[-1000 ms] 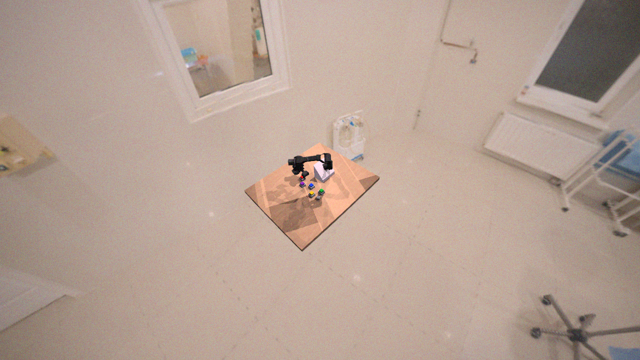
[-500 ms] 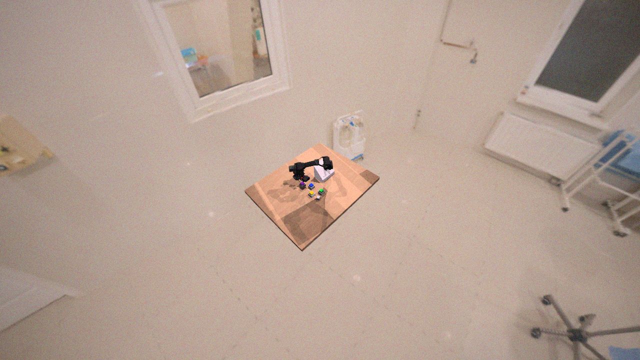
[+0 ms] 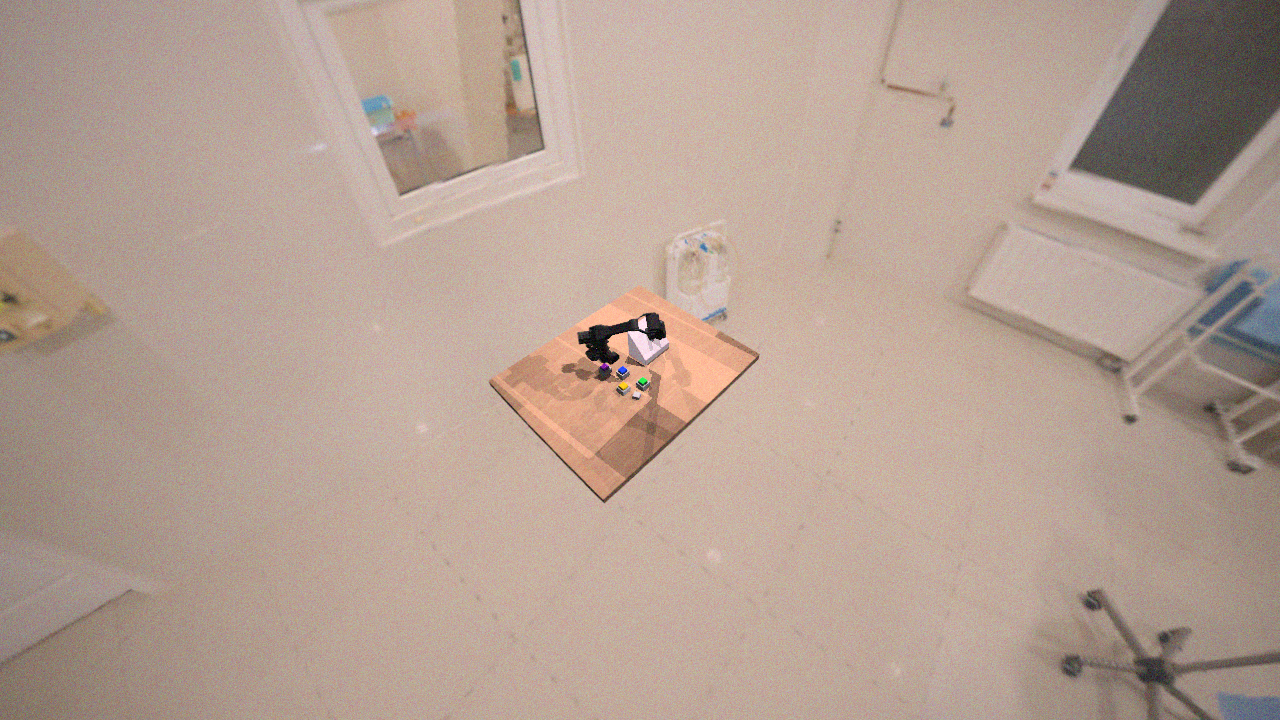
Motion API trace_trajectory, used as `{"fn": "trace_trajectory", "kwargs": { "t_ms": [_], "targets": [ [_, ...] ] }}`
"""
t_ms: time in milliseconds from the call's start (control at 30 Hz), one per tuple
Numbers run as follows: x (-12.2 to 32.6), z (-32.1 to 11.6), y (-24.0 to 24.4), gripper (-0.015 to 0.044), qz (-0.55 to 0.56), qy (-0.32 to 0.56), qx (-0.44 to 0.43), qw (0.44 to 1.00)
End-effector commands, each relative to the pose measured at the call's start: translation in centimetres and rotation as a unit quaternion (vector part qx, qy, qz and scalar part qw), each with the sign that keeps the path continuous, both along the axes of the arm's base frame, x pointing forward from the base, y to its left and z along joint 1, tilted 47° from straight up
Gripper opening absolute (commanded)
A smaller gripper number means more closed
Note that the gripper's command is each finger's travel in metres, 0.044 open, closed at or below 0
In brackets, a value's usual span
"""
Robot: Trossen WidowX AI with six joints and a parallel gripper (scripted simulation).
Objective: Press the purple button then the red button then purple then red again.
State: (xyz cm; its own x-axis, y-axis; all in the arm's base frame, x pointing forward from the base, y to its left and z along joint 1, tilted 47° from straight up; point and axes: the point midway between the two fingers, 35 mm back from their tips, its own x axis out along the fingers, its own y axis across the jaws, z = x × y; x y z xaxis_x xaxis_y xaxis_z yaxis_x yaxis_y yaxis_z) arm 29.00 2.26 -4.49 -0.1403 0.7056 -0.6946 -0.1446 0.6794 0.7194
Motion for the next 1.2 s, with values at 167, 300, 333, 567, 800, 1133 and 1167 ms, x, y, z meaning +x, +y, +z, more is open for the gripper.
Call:
{"fn": "trace_trajectory", "kwargs": {
  "t_ms": [167,300,333,567,800,1133,1167],
  "targets": [
    [-0.1,-0.7,0.8,0.002,-0.003,0.001,0.002,1.0],
    [-0.1,-1.2,1.3,0.002,-0.003,0.001,0.002,1.0],
    [-0.2,-1.3,1.4,0.002,-0.003,0.001,0.002,1.0],
    [-0.3,-2.0,2.2,0.002,-0.003,0.001,0.003,1.0],
    [-0.5,-2.4,2.6,0.002,-0.003,0.001,0.003,1.0],
    [-0.5,-2.4,2.6,0.002,-0.003,0.001,0.003,1.0],
    [-0.5,-2.4,2.6,0.002,-0.003,0.001,0.003,1.0]
  ]
}}
